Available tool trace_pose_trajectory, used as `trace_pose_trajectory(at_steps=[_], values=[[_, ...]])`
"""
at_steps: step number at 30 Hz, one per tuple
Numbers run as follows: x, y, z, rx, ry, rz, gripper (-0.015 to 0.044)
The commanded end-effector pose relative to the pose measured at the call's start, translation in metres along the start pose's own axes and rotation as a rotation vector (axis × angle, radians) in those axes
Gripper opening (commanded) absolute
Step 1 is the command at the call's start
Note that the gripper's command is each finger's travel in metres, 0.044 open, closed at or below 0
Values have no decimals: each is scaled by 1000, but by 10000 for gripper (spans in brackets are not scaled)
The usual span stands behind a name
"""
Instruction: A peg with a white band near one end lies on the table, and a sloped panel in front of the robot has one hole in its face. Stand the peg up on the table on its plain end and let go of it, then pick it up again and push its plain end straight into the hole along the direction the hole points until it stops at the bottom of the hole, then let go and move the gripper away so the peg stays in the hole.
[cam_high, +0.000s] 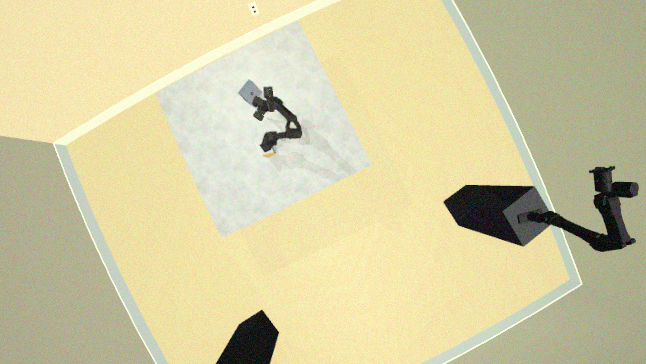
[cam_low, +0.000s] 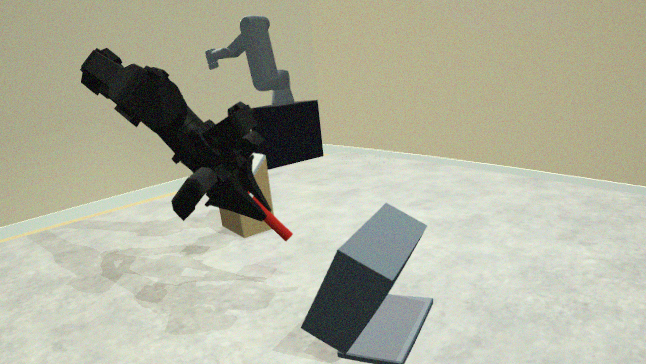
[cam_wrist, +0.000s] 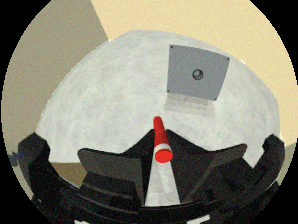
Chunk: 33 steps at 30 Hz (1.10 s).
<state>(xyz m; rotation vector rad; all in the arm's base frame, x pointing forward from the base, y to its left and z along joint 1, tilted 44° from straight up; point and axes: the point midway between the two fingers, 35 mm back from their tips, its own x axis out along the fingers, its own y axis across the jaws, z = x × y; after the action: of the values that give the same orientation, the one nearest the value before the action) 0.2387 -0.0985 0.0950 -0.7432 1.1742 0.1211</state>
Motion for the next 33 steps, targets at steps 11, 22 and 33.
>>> trace_pose_trajectory(at_steps=[11,22,33], values=[[-2,-13,8,-54,-137,-66,0],[-7,-24,13,-106,-235,-138,0],[-13,-34,16,-158,-309,-210,0]])
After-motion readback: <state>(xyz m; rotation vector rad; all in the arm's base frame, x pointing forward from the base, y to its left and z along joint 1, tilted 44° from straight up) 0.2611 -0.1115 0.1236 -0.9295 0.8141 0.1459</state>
